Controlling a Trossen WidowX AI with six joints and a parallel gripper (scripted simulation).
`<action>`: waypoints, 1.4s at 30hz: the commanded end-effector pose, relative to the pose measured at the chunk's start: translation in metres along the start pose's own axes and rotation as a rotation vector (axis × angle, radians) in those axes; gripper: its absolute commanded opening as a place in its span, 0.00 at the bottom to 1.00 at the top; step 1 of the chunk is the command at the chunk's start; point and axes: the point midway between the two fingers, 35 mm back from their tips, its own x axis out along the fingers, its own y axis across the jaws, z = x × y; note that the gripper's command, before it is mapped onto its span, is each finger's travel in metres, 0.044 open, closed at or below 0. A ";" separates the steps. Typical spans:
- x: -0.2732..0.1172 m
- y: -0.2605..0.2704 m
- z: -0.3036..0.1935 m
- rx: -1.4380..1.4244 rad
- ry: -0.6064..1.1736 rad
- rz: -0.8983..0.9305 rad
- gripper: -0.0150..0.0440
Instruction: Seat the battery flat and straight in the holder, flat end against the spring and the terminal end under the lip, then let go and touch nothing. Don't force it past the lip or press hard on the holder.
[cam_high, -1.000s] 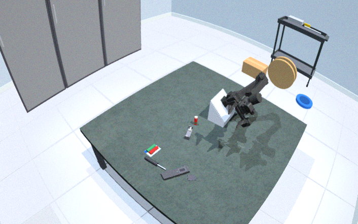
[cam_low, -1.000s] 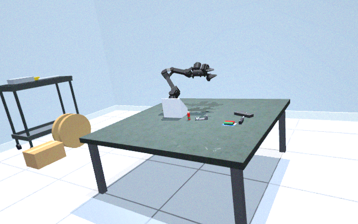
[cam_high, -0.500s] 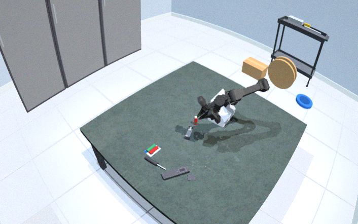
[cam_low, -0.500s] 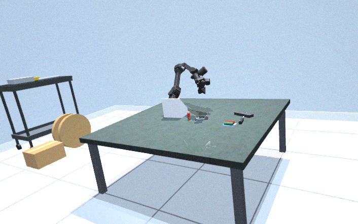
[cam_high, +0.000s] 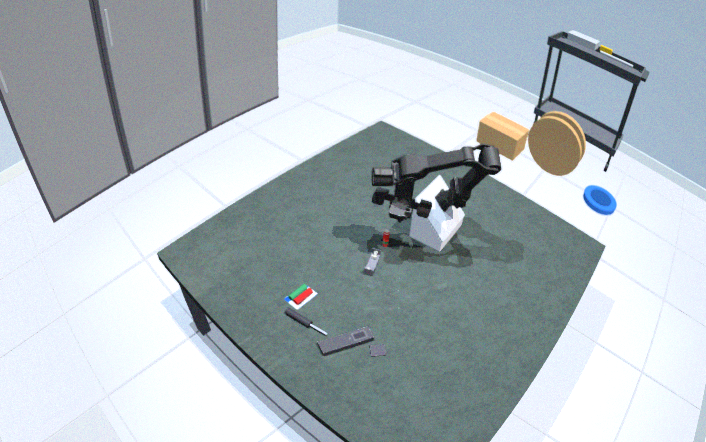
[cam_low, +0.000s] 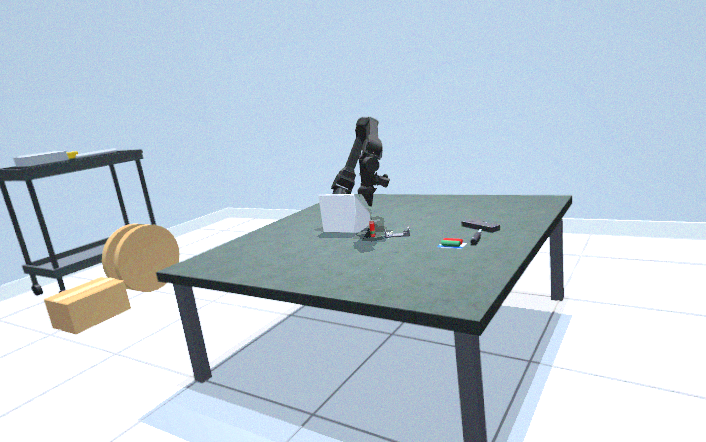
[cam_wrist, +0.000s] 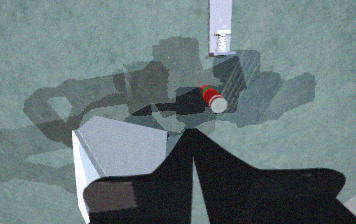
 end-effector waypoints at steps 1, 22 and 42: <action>-0.001 0.000 0.002 -0.009 -0.011 0.015 0.25; 0.078 -0.009 0.004 -0.010 -0.013 0.017 0.25; 0.078 -0.042 0.005 -0.011 -0.013 0.014 0.25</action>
